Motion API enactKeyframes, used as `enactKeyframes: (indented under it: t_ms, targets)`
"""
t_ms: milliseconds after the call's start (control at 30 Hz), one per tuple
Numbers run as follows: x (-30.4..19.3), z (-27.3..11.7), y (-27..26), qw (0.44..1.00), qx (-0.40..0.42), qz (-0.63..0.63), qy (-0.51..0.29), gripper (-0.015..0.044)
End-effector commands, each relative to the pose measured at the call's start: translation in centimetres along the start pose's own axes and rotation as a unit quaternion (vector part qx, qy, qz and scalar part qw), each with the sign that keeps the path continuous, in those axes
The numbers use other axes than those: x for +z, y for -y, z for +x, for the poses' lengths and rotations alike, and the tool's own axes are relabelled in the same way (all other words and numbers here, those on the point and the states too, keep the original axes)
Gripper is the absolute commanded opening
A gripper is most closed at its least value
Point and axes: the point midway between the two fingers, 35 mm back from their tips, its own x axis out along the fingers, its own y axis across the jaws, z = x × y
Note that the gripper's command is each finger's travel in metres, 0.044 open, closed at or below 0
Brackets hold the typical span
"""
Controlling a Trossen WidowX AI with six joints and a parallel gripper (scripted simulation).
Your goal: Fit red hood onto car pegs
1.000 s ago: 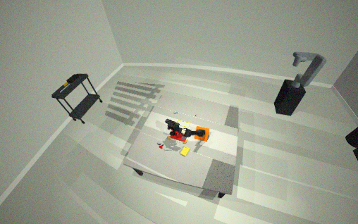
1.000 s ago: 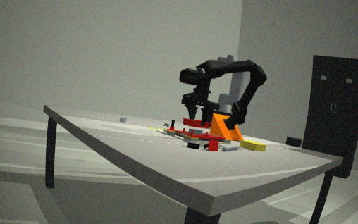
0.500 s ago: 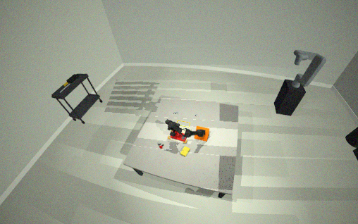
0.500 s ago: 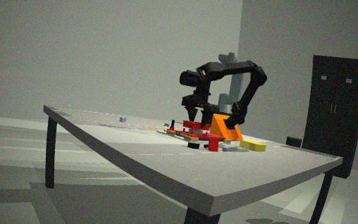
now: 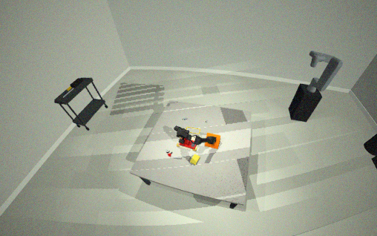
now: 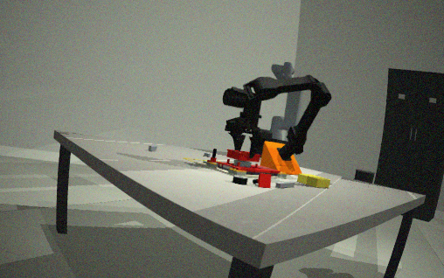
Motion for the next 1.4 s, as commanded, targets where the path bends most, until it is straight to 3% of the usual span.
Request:
enactKeyframes:
  t_ms: [0,1367]
  targets:
    - [0.0,0.0,-0.1,1.000,0.003,0.000,0.002,0.0000]
    - [0.1,1.5,-0.1,1.000,0.003,0.000,0.002,0.0000]
